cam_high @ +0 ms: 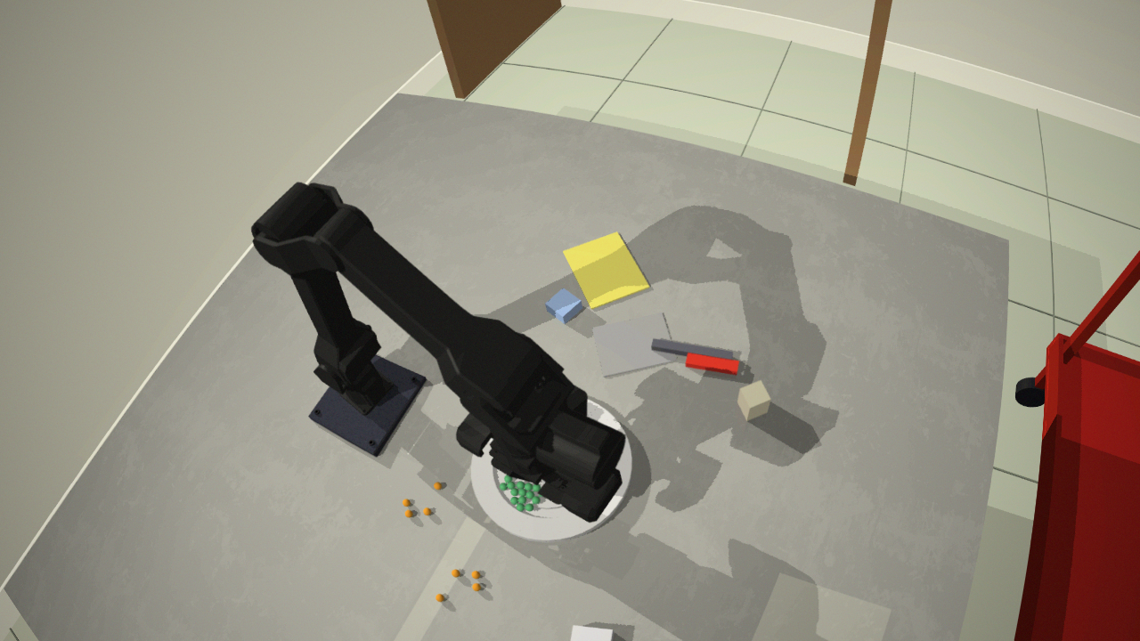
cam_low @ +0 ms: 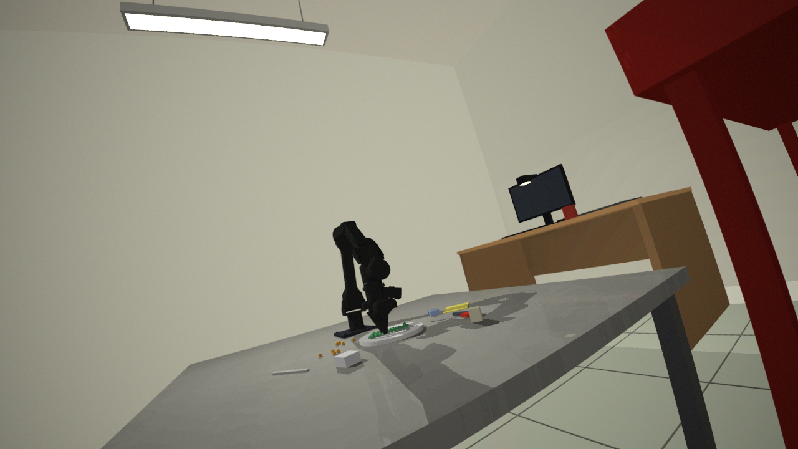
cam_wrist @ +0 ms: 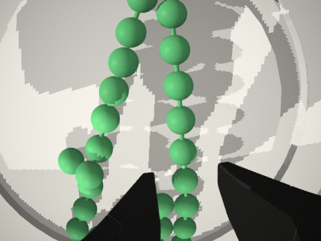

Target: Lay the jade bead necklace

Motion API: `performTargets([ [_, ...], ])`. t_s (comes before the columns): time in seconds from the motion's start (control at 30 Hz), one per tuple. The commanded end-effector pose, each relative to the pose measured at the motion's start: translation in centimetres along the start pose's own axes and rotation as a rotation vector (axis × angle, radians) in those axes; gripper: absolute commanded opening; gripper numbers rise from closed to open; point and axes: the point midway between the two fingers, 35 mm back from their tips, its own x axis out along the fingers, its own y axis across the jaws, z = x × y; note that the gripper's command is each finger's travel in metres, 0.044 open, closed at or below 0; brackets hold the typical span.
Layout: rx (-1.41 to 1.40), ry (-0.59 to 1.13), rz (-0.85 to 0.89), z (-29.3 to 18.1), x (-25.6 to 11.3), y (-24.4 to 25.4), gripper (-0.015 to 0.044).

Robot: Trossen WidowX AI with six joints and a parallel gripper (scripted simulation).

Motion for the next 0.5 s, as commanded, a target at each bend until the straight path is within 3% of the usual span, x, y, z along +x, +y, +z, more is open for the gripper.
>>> performTargets([
  [0.0, 0.000, 0.000, 0.000, 0.00, 0.00, 0.00, 0.0113],
  [0.47, 0.000, 0.000, 0.000, 0.00, 0.00, 0.00, 0.0020],
])
